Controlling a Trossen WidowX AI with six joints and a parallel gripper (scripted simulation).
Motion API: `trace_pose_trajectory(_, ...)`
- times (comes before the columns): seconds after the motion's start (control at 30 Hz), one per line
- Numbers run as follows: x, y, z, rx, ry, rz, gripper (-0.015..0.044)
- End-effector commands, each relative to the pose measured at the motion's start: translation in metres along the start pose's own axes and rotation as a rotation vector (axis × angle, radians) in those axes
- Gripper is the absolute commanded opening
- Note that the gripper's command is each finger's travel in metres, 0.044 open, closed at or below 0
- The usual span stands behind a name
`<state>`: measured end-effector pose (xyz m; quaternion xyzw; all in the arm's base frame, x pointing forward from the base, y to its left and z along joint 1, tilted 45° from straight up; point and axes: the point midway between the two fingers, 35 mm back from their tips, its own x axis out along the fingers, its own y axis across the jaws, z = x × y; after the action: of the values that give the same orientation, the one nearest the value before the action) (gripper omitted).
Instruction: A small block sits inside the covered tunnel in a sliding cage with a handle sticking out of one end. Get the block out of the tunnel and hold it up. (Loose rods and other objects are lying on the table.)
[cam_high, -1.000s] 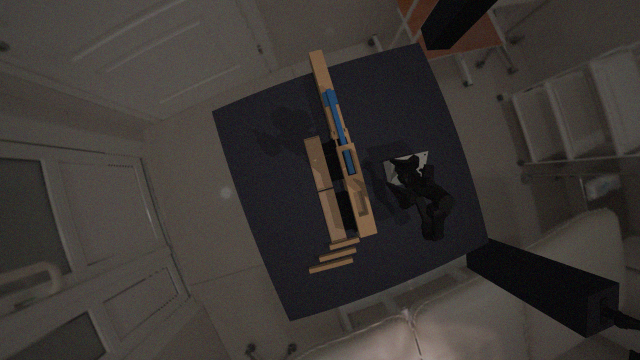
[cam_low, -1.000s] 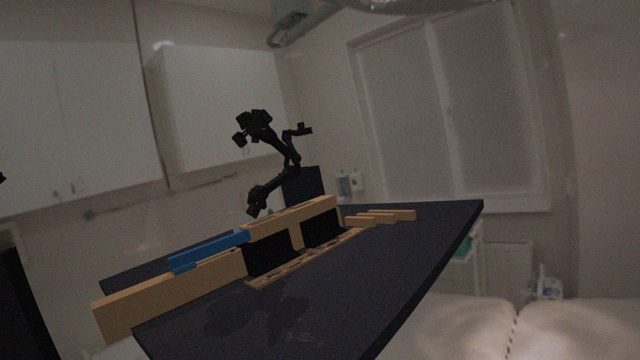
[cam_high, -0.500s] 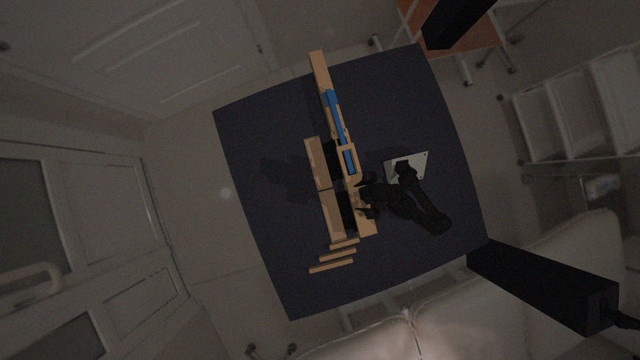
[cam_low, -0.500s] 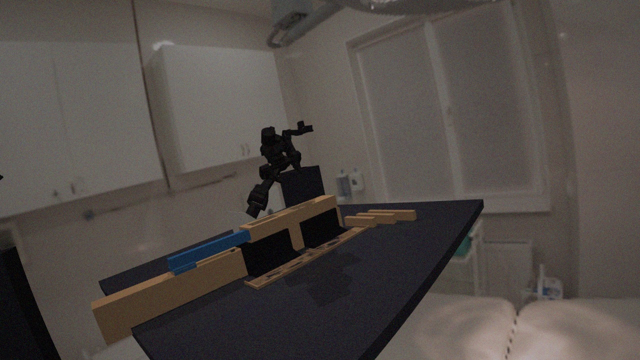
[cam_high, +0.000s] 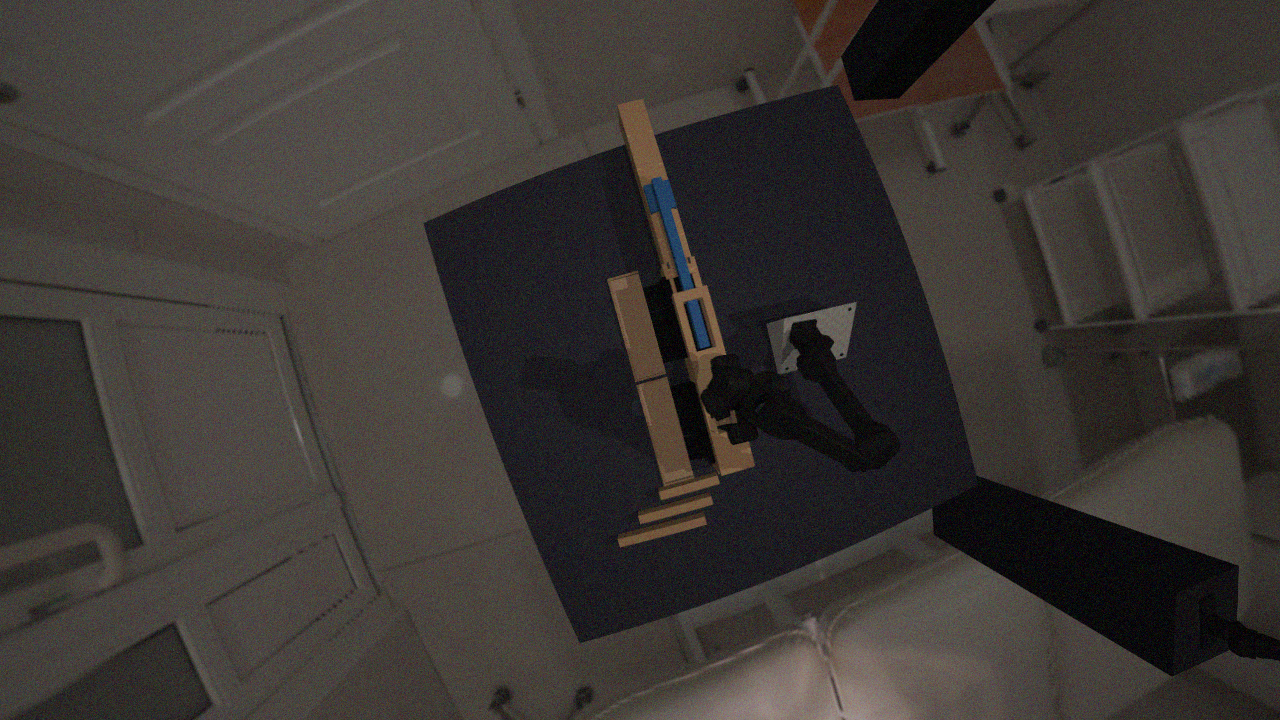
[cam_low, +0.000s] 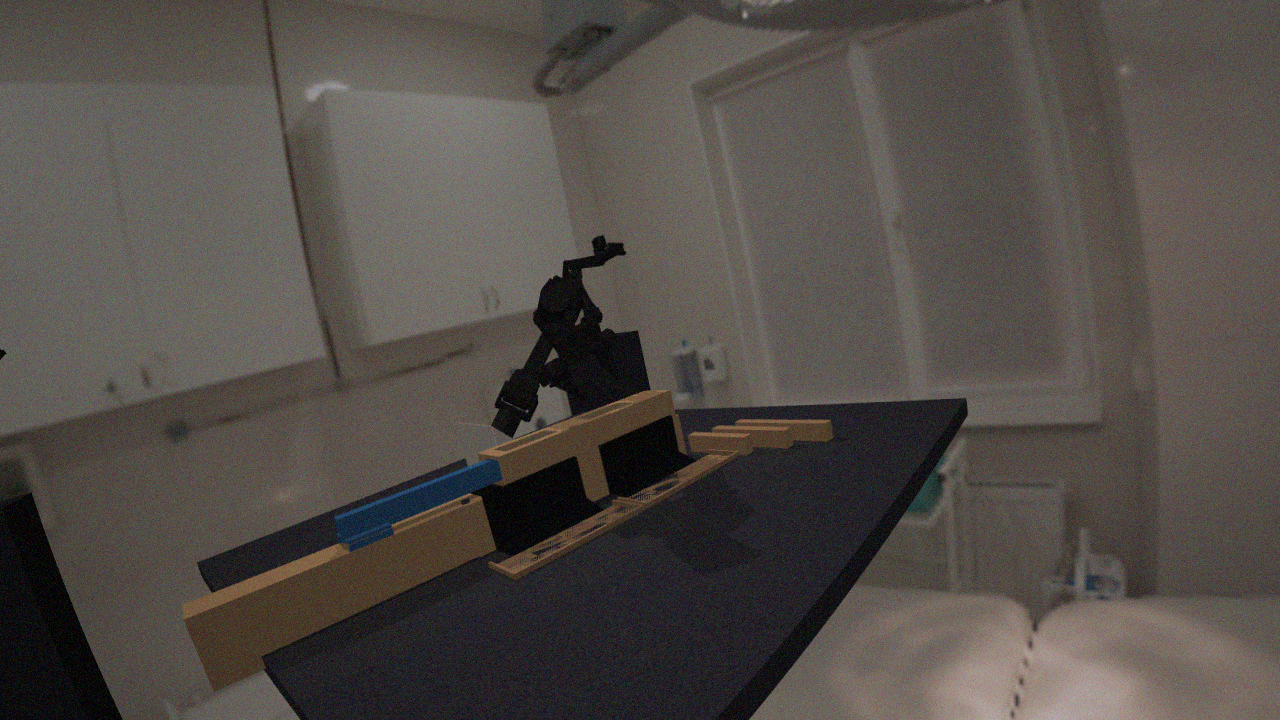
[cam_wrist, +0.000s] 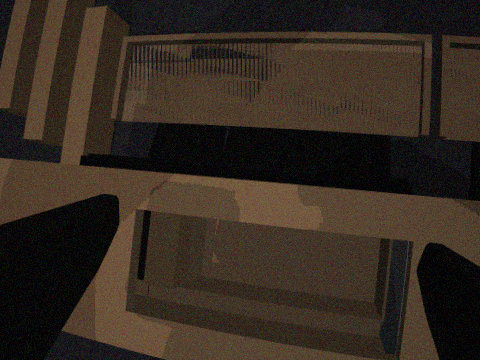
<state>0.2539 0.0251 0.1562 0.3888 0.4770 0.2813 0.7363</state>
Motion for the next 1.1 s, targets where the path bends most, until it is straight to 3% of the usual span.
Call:
trace_pose_trajectory(0.0, -0.003, -0.042, 0.020, 0.192, -0.001, -0.084, 0.0440)
trace_pose_trajectory(0.27, -0.019, -0.155, 0.042, 0.694, -0.042, -0.276, 0.0440)
trace_pose_trajectory(0.53, -0.033, -0.259, 0.034, 1.147, -0.116, -0.430, 0.0440)
trace_pose_trajectory(0.67, -0.021, -0.303, 0.020, 1.345, -0.095, -0.467, 0.0440)
trace_pose_trajectory(1.07, -0.015, -0.311, 0.015, 1.378, -0.090, -0.473, 0.0440)
